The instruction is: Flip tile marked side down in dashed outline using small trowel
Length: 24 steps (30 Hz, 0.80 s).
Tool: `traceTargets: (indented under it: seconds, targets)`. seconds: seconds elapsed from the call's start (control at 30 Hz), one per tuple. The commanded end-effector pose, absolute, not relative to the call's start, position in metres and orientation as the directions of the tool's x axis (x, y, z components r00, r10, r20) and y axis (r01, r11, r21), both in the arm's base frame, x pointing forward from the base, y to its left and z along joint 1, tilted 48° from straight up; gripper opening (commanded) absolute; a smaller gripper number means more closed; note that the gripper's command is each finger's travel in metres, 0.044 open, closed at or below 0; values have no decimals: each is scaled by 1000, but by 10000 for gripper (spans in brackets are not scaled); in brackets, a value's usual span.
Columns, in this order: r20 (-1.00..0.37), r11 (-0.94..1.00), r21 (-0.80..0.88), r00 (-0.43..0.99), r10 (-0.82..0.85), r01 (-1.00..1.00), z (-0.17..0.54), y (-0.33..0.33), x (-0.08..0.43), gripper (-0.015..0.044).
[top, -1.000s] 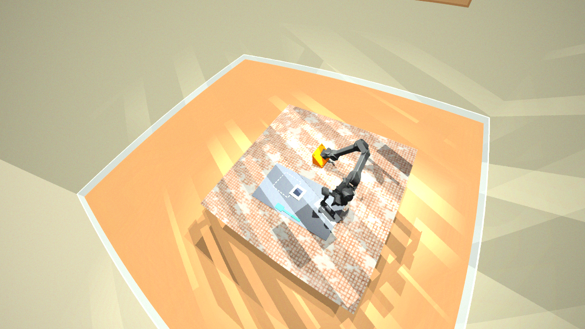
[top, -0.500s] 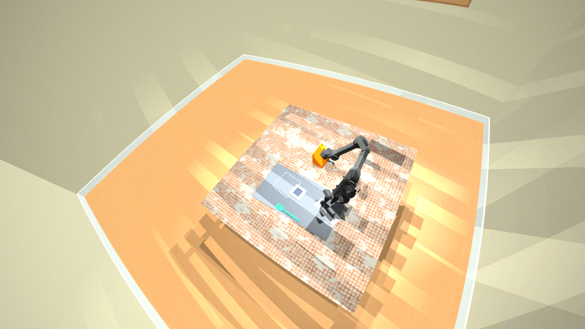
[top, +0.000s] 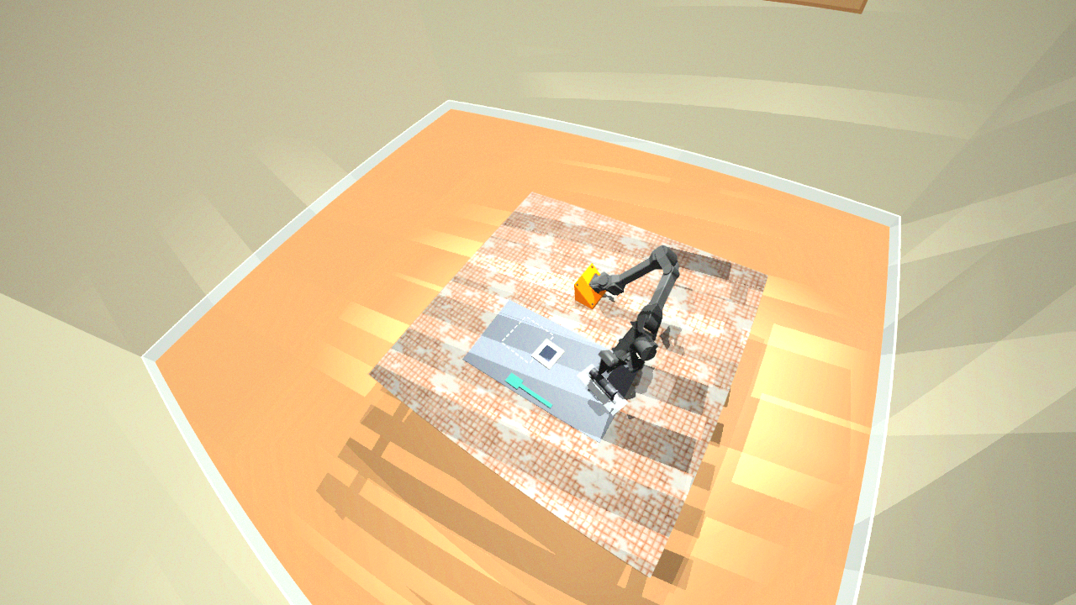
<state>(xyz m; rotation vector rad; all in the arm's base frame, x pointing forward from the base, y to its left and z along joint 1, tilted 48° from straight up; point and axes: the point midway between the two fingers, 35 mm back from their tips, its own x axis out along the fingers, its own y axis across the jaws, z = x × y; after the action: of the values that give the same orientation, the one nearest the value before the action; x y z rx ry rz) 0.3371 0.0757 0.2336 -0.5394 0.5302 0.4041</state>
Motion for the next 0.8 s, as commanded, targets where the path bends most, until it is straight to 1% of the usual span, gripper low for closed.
traceTargets:
  seconds: [0.0,0.77]
  targets:
    - [-568,780,-386,793,219,-492,232,76,339,300]
    - [-567,781,-386,794,219,-491,212,84,370,300]
